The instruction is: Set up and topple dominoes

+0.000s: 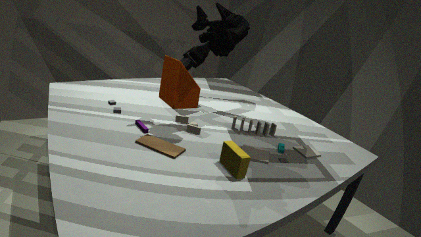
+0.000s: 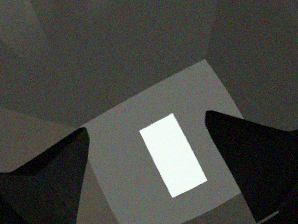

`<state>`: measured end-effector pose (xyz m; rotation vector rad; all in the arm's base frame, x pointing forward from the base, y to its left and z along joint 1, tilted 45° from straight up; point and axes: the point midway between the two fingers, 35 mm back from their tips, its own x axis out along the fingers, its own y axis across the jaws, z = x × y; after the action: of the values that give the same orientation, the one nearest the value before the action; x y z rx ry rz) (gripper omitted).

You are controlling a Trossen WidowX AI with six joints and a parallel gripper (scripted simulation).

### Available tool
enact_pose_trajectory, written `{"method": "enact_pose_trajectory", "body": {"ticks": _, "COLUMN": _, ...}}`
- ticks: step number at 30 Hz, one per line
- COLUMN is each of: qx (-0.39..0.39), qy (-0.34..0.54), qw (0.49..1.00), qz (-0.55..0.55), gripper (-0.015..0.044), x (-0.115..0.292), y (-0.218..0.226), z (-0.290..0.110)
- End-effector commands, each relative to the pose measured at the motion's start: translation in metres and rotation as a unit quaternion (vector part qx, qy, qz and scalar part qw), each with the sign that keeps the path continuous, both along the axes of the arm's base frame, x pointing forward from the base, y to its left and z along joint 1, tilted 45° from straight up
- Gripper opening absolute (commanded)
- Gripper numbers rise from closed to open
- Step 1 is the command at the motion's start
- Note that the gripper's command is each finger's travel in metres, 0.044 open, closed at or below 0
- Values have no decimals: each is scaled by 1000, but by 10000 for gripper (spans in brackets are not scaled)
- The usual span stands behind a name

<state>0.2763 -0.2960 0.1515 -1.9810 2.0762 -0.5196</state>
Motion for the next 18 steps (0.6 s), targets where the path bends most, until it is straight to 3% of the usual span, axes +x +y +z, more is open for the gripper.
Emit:
{"method": "enact_pose_trajectory", "body": {"ticks": 1, "qx": 1, "qy": -3, "qw": 1000, "qz": 5, "gripper": 426, "x": 2, "y": -1, "z": -1}}
{"method": "enact_pose_trajectory", "body": {"ticks": 5, "qx": 53, "qy": -62, "qw": 991, "qz": 107, "gripper": 440, "x": 45, "y": -8, "z": -33}}
{"method": "enact_pose_trajectory", "body": {"ticks": 10, "qx": 216, "qy": -170, "qw": 940, "qz": 202, "gripper": 440, "x": 92, "y": 0, "z": -99}}
{"method": "enact_pose_trajectory", "body": {"ticks": 18, "qx": 435, "qy": -288, "qw": 835, "qz": 177, "gripper": 440, "x": 112, "y": 32, "z": -173}}
